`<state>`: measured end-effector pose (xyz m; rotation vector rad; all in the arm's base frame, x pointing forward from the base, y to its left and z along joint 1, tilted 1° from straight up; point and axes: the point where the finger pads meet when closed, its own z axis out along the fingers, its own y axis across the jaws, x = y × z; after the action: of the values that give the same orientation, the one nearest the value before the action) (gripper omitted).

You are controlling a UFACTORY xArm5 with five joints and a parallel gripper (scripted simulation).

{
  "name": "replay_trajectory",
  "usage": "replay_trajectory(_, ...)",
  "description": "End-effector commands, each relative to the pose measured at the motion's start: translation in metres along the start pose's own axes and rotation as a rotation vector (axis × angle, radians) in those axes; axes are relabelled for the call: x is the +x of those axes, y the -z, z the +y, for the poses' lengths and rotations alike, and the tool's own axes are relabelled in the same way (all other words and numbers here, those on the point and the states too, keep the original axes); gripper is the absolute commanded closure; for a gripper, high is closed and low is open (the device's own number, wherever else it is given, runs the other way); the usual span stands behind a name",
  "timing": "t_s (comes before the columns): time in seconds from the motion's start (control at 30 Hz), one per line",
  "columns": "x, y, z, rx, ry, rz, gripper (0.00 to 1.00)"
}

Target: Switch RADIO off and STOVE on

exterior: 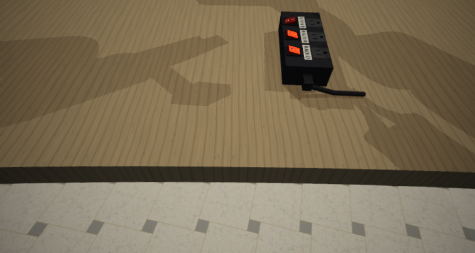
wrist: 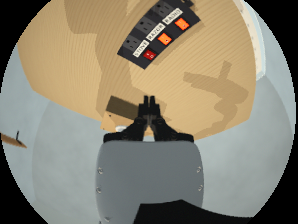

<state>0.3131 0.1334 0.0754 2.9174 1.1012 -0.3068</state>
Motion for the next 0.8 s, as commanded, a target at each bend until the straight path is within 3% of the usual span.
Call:
replay_trajectory(0.0,0.017,-0.005,0.0,-0.033,-0.061,0.108,1.0)
replay_trajectory(0.13,0.029,-0.006,-0.001,-0.051,-0.11,0.189,1.0)
replay_trajectory(0.3,0.036,-0.006,-0.002,-0.059,-0.139,0.238,1.0)
replay_trajectory(0.77,0.036,-0.006,-0.002,-0.059,-0.142,0.243,1.0)
